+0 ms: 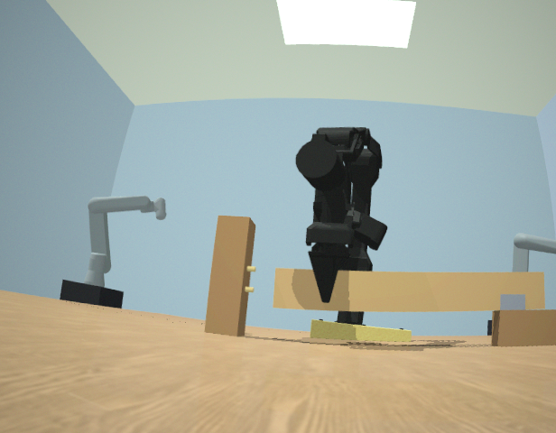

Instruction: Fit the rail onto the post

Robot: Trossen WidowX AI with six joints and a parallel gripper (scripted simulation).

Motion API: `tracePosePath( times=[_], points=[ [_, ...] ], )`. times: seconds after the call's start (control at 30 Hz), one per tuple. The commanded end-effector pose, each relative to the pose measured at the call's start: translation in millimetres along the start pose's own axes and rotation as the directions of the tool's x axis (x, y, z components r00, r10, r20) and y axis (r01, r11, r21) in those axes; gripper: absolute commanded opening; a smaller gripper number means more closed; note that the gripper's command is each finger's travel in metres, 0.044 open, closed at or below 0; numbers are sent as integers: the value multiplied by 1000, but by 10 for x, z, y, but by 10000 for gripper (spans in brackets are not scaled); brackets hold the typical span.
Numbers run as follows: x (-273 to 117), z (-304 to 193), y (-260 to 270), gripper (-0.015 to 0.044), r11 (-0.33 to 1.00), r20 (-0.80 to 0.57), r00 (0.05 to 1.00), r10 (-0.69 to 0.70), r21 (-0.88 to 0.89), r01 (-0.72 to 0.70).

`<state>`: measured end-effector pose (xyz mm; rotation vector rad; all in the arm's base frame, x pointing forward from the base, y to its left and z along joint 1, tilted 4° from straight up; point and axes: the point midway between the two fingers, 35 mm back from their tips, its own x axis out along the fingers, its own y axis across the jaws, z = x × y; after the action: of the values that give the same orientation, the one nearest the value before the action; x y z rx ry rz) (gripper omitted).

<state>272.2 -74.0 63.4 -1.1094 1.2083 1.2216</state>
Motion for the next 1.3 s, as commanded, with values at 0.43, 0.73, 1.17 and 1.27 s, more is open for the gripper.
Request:
tracePosePath(
  times=[0.43, 0.73, 1.17, 1.27],
  points=[
    [-177, 4, -48, 0, 999, 3, 999, -34, -2, 34],
    [-165, 4, -45, 0, 999, 3, 999, -34, -2, 34],
    [-101, 5, -29, 0, 999, 3, 999, -33, -2, 33],
    [-101, 5, -22, 0, 999, 3, 999, -33, -2, 33]
  ],
)
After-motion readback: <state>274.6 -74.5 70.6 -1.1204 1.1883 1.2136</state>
